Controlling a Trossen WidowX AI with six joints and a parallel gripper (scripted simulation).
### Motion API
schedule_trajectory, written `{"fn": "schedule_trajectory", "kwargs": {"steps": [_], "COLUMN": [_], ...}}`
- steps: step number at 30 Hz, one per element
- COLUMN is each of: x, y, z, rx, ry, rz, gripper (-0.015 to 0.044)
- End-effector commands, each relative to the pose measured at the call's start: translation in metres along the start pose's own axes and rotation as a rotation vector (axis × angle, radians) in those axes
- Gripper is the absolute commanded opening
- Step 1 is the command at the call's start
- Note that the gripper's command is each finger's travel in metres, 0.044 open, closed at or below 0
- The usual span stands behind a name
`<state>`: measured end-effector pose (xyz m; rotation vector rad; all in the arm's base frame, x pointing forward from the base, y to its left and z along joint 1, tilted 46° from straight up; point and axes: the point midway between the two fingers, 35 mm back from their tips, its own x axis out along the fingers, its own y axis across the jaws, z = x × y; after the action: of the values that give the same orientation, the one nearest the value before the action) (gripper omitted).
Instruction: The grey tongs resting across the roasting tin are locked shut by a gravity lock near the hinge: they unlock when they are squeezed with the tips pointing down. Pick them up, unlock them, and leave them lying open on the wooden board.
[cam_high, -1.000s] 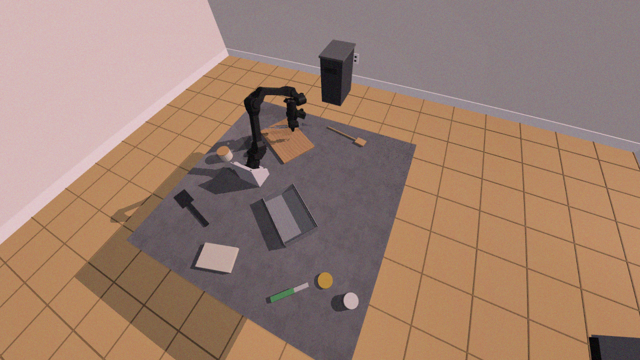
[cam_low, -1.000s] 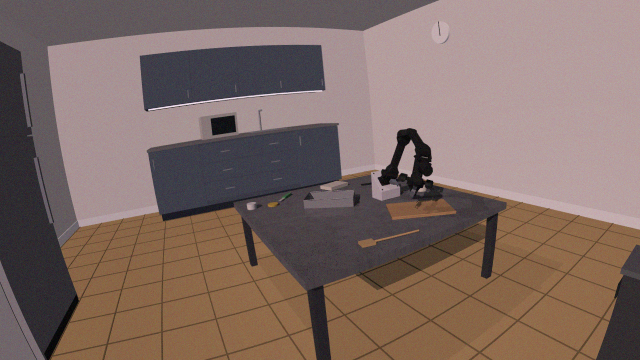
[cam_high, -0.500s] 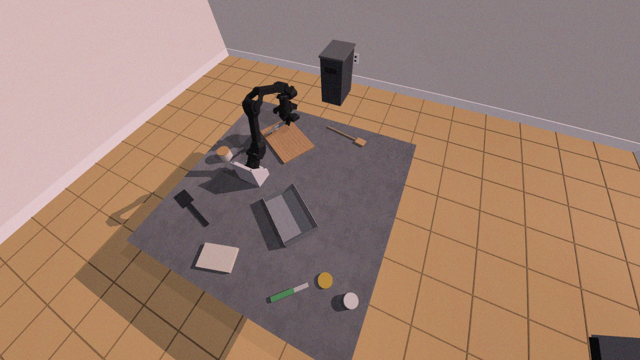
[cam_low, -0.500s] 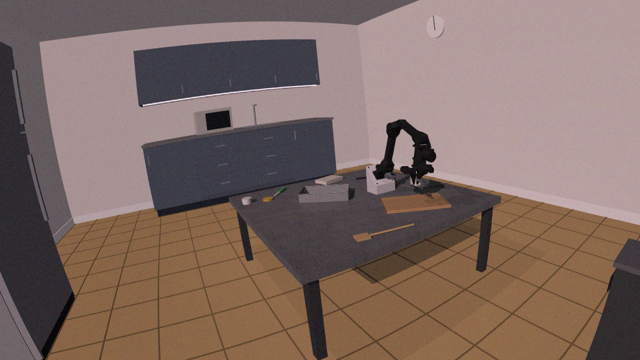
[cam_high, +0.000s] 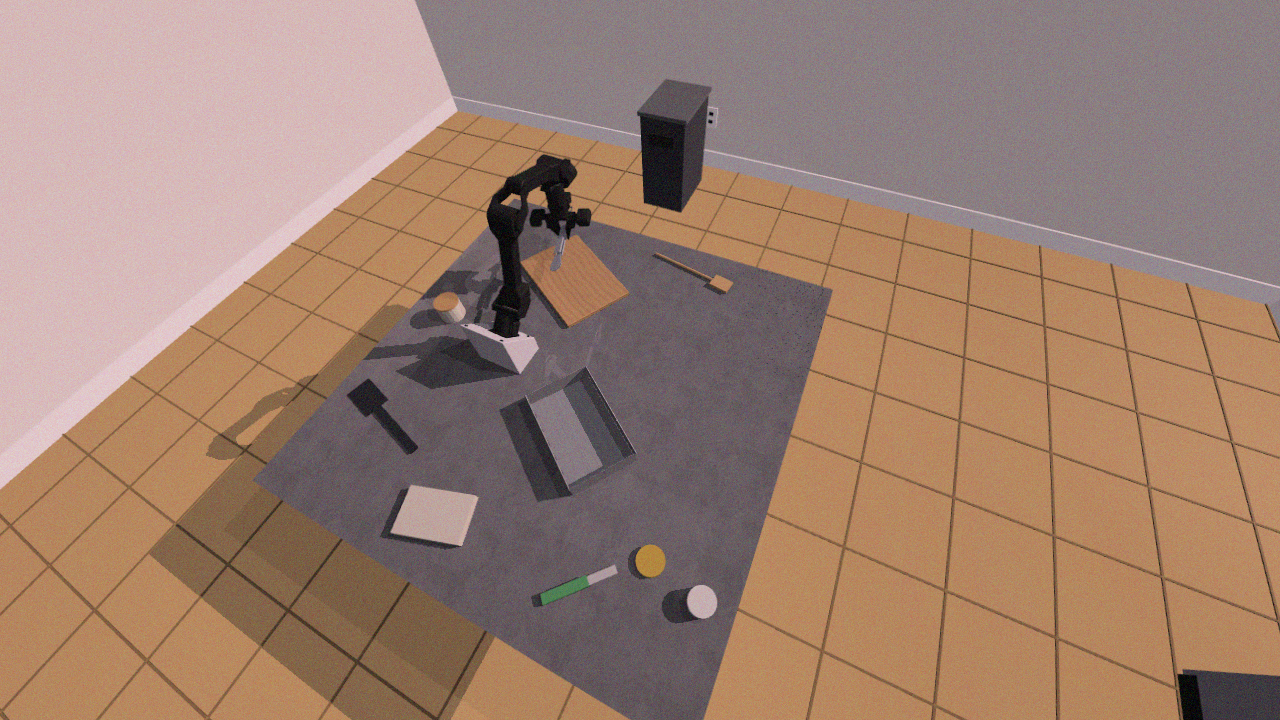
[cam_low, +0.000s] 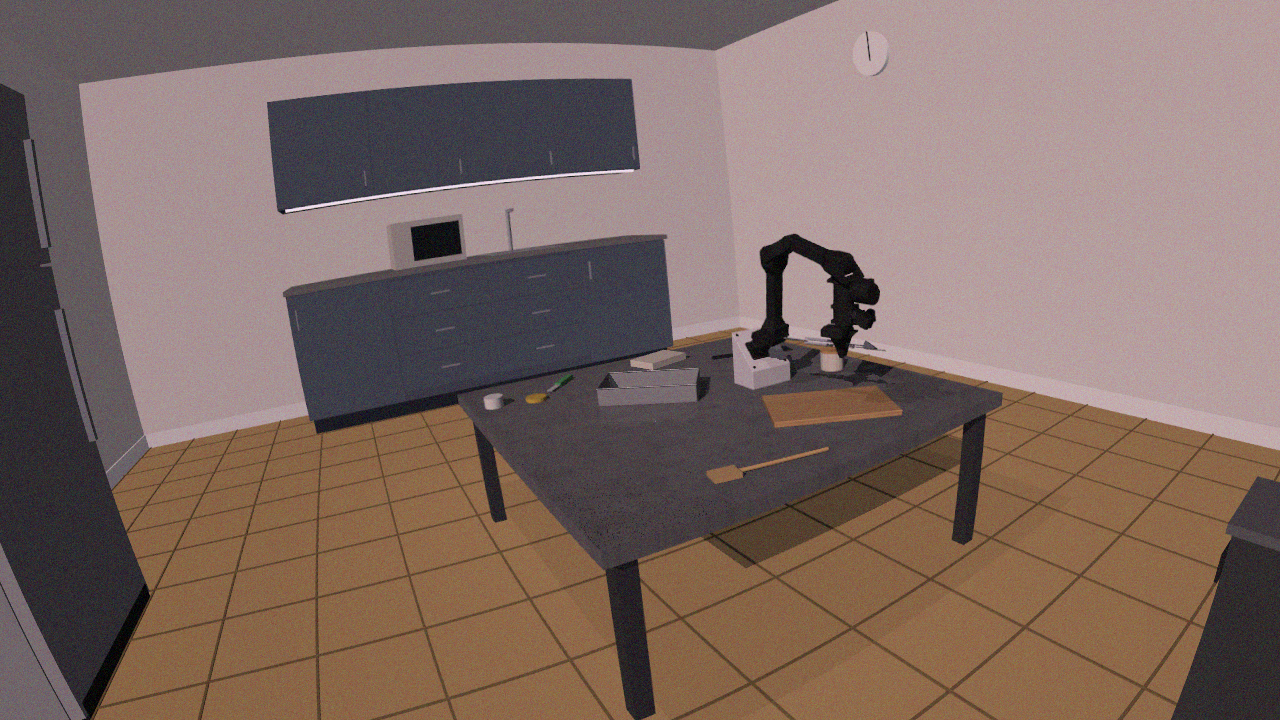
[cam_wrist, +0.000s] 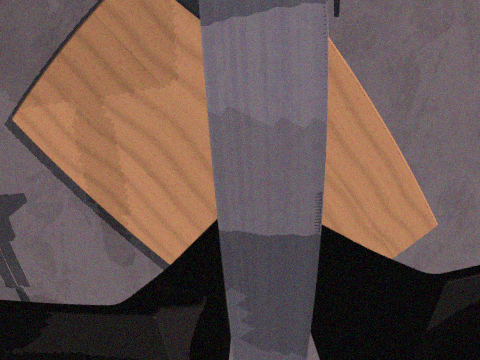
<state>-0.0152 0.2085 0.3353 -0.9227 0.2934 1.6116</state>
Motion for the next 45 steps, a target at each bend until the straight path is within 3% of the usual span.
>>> {"fn": "schedule_trajectory", "kwargs": {"steps": [1, 14, 45], "x": [-0.008, -0.008, -0.015], "y": [0.004, 0.004, -0.015], "z": [0.002, 0.004, 0.016], "rx": [-0.109, -0.088, 0.147], "ry": [-0.035, -0.073, -0.558], "rz": [-0.006, 0.007, 0.075], "gripper": [-0.015, -0.015, -0.015]}}
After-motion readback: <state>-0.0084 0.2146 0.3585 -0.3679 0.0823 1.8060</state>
